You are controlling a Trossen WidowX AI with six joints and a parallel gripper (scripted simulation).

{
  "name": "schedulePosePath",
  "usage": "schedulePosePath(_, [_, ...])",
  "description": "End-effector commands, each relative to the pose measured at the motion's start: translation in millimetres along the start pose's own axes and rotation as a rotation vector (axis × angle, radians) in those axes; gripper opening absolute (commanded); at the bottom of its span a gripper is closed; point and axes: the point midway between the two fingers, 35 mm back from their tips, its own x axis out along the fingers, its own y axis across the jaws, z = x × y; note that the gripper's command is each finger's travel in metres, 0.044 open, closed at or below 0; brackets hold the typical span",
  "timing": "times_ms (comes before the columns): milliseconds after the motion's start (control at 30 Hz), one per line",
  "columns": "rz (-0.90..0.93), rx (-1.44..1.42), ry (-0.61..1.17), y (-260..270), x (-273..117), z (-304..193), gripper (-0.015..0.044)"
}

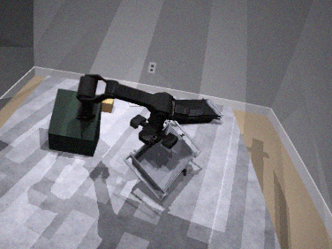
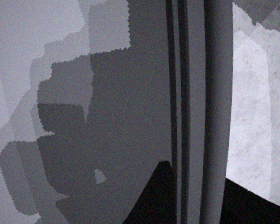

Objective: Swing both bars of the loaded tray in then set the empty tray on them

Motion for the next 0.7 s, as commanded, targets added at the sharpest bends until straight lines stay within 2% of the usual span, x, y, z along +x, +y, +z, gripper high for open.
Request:
schedulePosePath(0, [0.034, -0.067, 0.004, 2.9, -7.8, -21.6, 0.0000])
schedulePosePath(667, [0.049, -0.350, -0.040, -22.4, -5.8, -107.6, 0.0000])
